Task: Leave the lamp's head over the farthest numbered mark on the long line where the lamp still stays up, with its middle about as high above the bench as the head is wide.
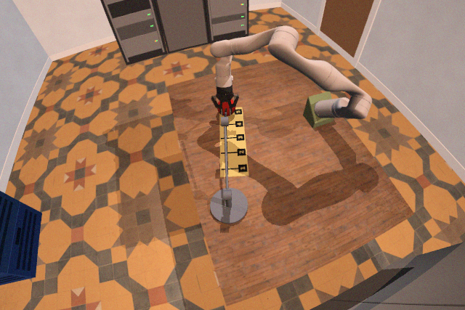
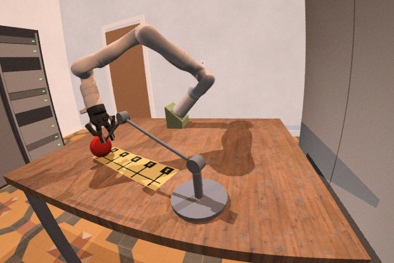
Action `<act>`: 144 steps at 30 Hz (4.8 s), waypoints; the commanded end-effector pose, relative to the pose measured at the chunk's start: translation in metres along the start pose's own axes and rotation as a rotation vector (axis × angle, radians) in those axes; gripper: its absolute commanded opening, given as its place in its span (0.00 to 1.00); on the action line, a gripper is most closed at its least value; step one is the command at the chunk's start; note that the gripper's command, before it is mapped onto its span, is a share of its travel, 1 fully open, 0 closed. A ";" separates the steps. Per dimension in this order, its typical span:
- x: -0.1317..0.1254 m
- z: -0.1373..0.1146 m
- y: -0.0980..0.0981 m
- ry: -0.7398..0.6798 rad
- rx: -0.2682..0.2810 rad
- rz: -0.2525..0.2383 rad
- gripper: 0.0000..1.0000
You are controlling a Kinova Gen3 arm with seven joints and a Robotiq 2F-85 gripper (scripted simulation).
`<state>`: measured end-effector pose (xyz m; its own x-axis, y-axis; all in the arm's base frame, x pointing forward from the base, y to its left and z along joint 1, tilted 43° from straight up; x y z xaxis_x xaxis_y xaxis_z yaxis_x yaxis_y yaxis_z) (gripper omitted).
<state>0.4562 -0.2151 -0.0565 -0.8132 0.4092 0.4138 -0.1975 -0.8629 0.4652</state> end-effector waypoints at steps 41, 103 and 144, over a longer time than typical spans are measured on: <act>0.008 0.042 0.023 0.006 0.001 0.000 0.00; 0.017 0.093 0.037 0.012 0.001 0.002 0.00; 0.017 0.086 0.037 0.002 0.008 0.000 1.00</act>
<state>0.4818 -0.2138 0.0345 -0.8146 0.4065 0.4137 -0.1911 -0.8615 0.4704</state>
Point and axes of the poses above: the point where the finger pads meet when closed, its own y axis back along the fingers, its own x axis across the jaws, z = x × y, the point moved 5 cm from there along y, back along the fingers, and after that the axes turned 14 degrees about -y, right-handed, at the moved point
